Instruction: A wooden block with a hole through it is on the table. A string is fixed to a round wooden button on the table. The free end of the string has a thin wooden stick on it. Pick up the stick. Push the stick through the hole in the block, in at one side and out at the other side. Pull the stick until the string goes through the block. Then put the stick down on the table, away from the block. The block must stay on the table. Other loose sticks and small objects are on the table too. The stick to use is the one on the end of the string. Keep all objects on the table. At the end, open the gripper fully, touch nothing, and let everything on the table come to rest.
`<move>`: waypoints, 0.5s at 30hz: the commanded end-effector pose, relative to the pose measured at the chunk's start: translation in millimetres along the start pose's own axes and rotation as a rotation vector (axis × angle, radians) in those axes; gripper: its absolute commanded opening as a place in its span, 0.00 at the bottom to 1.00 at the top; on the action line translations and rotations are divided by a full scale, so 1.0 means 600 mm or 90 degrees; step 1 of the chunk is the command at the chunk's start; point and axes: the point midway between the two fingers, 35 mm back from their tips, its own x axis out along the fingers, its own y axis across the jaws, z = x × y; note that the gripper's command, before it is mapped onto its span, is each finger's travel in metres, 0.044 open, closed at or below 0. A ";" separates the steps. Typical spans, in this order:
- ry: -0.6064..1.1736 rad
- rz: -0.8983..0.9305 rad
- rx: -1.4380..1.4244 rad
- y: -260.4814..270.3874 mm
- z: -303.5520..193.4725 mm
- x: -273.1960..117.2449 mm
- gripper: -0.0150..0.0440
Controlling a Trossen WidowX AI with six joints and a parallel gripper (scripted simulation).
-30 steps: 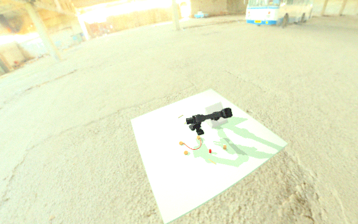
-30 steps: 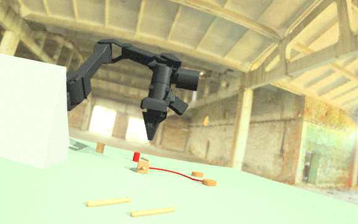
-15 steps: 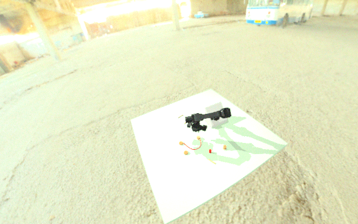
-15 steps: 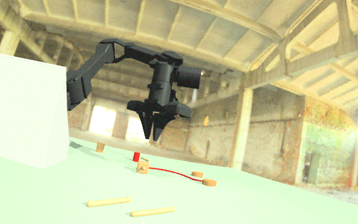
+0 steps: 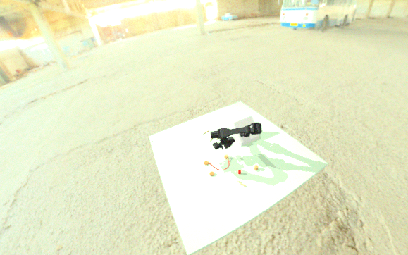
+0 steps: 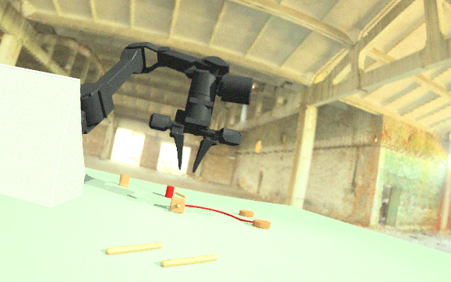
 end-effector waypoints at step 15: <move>0.003 0.004 -0.031 0.001 -0.006 0.031 0.47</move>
